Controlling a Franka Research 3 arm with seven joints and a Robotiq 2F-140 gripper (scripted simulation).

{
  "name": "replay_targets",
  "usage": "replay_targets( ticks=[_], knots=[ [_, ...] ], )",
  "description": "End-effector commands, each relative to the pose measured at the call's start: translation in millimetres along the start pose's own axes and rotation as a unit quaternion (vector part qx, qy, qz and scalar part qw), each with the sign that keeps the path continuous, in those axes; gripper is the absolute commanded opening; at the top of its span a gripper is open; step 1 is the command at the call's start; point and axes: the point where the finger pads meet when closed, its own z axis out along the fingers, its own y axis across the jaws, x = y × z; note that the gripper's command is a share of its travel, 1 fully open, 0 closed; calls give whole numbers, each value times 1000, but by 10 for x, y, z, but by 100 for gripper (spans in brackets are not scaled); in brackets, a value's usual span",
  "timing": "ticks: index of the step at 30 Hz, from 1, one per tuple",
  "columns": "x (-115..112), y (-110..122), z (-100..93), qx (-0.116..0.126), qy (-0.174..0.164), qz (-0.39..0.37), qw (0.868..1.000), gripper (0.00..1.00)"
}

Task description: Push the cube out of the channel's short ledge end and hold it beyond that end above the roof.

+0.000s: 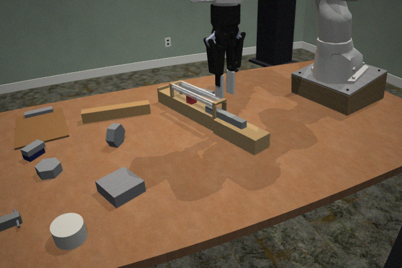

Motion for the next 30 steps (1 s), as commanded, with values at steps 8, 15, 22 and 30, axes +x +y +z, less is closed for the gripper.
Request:
replay_targets(
  ticks=[8,15,22,30],
  knots=[
    [1267,306,-36,8,-6,-99,995,23],
    [2323,972,-25,-1,3,-132,991,23],
    [2904,1300,-1,-4,5,-127,992,23],
    [2904,1300,-1,0,-1,-154,988,23]
  ],
)
